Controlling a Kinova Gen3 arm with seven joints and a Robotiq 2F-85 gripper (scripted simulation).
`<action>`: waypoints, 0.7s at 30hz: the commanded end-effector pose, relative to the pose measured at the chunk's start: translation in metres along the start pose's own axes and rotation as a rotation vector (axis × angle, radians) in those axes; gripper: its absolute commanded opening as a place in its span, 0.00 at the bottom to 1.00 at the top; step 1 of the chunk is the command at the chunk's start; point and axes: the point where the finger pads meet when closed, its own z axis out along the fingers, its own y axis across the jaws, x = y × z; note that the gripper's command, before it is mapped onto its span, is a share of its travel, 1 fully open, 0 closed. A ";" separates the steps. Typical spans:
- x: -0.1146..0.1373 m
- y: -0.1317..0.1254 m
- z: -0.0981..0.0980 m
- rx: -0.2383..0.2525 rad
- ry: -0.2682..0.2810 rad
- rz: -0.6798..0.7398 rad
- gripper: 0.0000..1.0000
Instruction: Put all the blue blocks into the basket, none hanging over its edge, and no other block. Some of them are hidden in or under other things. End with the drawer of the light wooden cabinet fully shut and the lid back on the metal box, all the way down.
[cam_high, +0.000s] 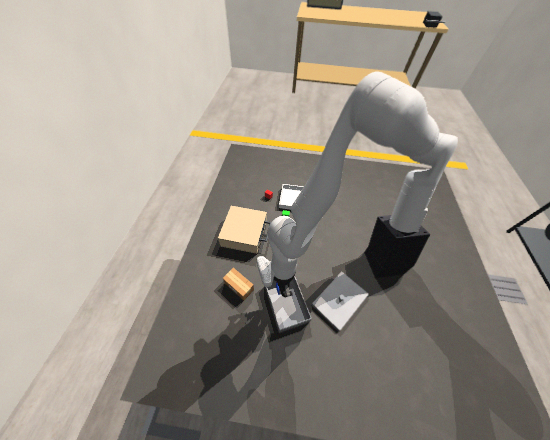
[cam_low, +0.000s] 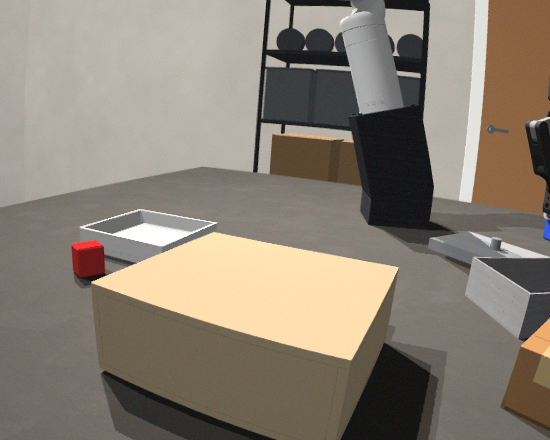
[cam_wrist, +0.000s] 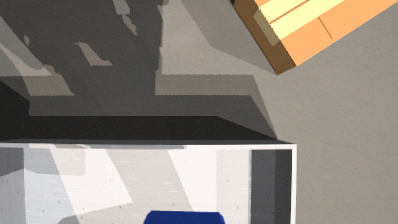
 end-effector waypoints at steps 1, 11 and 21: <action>0.001 0.000 -0.014 0.001 0.002 0.000 0.10; 0.001 0.000 -0.040 0.001 0.002 0.000 0.10; 0.001 0.000 -0.051 0.001 0.002 0.000 0.10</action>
